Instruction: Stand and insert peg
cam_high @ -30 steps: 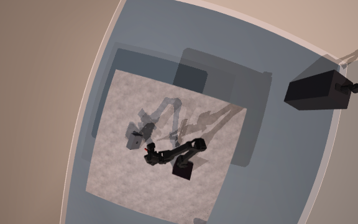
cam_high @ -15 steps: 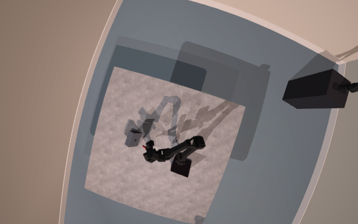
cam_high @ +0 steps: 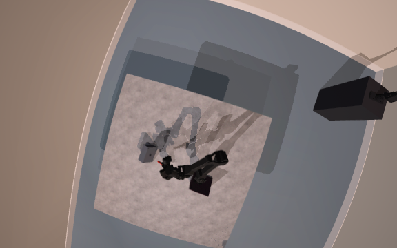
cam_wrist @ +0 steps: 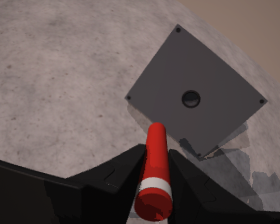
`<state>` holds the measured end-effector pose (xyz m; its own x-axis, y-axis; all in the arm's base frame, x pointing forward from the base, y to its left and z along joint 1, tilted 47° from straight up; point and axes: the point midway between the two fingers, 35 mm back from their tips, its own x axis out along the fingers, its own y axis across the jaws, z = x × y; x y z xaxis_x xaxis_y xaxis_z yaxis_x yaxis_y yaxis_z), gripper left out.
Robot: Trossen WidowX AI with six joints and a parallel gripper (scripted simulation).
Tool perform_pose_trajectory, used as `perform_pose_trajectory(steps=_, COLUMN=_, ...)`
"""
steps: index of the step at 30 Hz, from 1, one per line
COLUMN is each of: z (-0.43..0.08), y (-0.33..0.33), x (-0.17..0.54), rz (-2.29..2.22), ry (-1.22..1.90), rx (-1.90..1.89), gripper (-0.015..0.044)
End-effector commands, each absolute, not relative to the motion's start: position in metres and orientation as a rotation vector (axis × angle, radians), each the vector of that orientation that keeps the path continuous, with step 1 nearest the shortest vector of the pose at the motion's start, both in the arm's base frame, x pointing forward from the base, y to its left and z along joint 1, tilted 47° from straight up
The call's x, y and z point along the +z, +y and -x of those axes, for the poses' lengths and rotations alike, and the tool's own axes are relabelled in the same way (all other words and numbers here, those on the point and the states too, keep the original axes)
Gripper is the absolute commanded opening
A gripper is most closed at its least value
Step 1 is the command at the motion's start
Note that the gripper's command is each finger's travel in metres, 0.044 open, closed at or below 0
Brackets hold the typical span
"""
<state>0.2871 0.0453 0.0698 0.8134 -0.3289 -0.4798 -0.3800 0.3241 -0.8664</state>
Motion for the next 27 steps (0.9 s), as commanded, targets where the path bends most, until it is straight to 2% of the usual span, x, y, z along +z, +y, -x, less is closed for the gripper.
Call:
perform_pose_trajectory(steps=1, z=-0.285, y=0.044, x=0.071, rz=1.278, ry=0.642, rx=0.031, gripper=0.0)
perform_pose_trajectory(steps=27, z=-0.299, y=0.043, x=0.069, rz=1.286, ry=0.57, rx=0.024, gripper=0.0)
